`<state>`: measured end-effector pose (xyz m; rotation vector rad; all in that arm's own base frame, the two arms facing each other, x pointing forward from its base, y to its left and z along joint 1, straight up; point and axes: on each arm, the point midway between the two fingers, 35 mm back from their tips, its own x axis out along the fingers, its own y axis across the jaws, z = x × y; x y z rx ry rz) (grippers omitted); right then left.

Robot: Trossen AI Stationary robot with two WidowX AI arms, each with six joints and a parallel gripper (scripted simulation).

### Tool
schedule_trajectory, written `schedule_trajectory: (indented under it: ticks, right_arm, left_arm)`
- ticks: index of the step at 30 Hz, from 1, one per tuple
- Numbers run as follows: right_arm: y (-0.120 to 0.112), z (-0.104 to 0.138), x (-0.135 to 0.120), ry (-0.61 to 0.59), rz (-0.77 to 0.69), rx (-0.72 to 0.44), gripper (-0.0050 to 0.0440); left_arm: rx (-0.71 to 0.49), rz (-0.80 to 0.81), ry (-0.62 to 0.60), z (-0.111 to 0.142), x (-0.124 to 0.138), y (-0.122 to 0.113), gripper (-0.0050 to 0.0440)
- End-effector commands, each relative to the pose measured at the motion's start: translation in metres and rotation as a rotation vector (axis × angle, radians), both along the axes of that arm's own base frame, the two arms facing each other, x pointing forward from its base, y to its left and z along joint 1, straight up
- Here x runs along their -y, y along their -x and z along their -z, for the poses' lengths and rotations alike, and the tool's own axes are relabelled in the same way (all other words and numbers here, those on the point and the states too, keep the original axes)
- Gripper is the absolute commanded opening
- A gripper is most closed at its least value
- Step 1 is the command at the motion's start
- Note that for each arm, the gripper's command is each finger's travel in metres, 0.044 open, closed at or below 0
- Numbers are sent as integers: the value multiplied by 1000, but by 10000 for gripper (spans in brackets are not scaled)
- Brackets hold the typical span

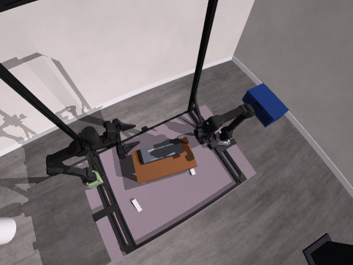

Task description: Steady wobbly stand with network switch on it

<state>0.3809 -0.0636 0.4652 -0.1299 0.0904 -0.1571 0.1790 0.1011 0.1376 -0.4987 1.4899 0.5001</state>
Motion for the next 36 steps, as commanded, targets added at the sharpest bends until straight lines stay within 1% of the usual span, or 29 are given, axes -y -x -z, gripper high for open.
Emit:
schedule_trajectory:
  ticks: [1, 5, 11, 12, 17, 22, 28, 29, 33, 36]
  right_arm:
    - [-2, 65, 3, -21, 3, -205, 440]
    - [7, 122, 3, -43, 3, -400, 440]
    - [7, 122, 3, -43, 3, -400, 440]
    - [6, 118, 2, -46, 2, -396, 440]
    - [29, 185, 0, -74, -1, -637, 440]
    - [64, 243, -4, -105, -8, -877, 440]
    - [64, 243, -4, -105, -8, -877, 440]
    - [62, 240, -4, -108, -9, -872, 440]
    - [96, 280, -9, -134, -17, -1063, 440]
    - [125, 306, -13, -155, -25, -1207, 440]
  left_arm:
    - [0, 0, 0, 0, 0, 0, 440]
    - [0, 0, 0, 0, 0, 0, 440]
    - [0, 0, 0, 0, 0, 0, 440]
    - [0, 0, 0, 0, 0, 0, 440]
    - [0, 0, 0, 0, 0, 0, 440]
    - [0, 0, 0, 0, 0, 0, 440]
    - [0, 0, 0, 0, 0, 0, 440]
    - [0, 0, 0, 0, 0, 0, 440]
    - [0, 0, 0, 0, 0, 0, 440]
    - [0, 0, 0, 0, 0, 0, 440]
